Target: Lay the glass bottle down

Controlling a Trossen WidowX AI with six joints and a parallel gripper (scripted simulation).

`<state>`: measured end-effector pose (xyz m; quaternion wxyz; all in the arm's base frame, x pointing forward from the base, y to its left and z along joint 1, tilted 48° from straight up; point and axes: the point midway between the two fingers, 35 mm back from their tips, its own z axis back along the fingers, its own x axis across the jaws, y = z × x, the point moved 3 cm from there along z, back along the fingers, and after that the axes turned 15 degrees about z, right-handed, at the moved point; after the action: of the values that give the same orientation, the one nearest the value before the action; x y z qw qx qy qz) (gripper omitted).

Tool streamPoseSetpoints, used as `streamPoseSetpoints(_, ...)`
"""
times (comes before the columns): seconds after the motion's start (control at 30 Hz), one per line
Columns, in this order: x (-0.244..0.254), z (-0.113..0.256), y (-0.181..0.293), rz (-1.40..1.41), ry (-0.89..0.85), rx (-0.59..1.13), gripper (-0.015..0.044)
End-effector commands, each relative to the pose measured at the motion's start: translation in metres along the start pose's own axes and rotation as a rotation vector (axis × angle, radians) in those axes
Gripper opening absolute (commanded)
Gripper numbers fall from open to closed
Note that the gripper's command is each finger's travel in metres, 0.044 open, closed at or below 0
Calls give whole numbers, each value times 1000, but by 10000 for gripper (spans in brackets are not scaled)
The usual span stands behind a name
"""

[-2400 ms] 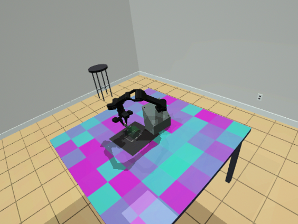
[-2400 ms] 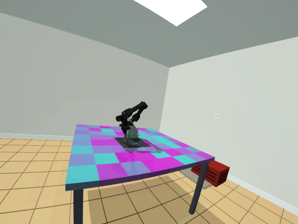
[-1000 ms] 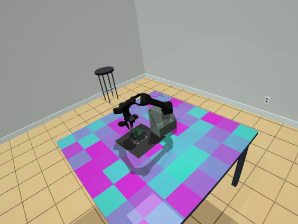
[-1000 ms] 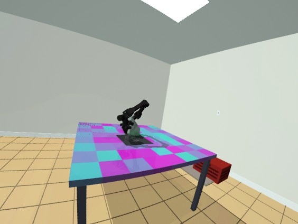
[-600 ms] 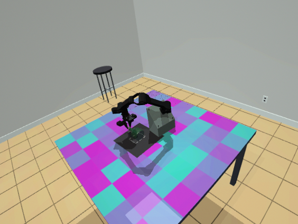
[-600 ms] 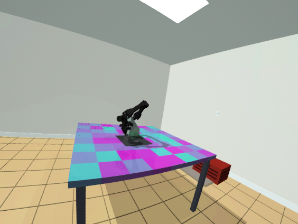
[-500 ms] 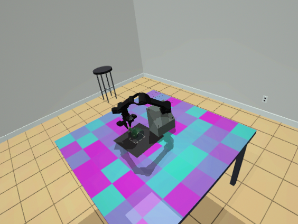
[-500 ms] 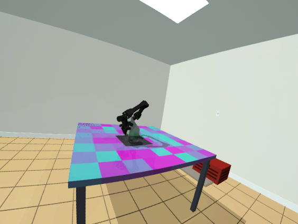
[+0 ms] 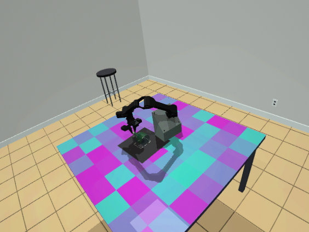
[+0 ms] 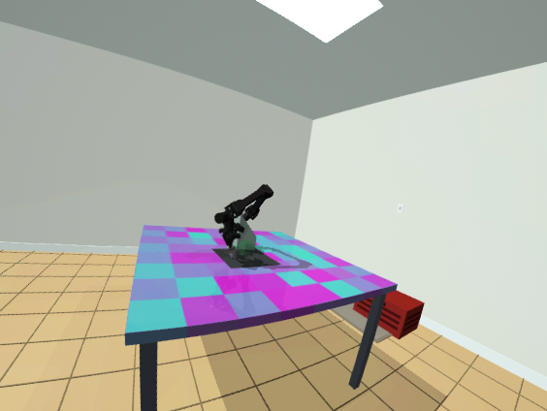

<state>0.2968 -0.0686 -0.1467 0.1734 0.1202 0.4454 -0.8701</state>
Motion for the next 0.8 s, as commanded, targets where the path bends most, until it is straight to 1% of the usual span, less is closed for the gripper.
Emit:
streamPoseSetpoints(0.0,0,-1,-3,-3,-1,-4,105)
streamPoseSetpoints(0.77,0,-5,-5,14,6,19,105)
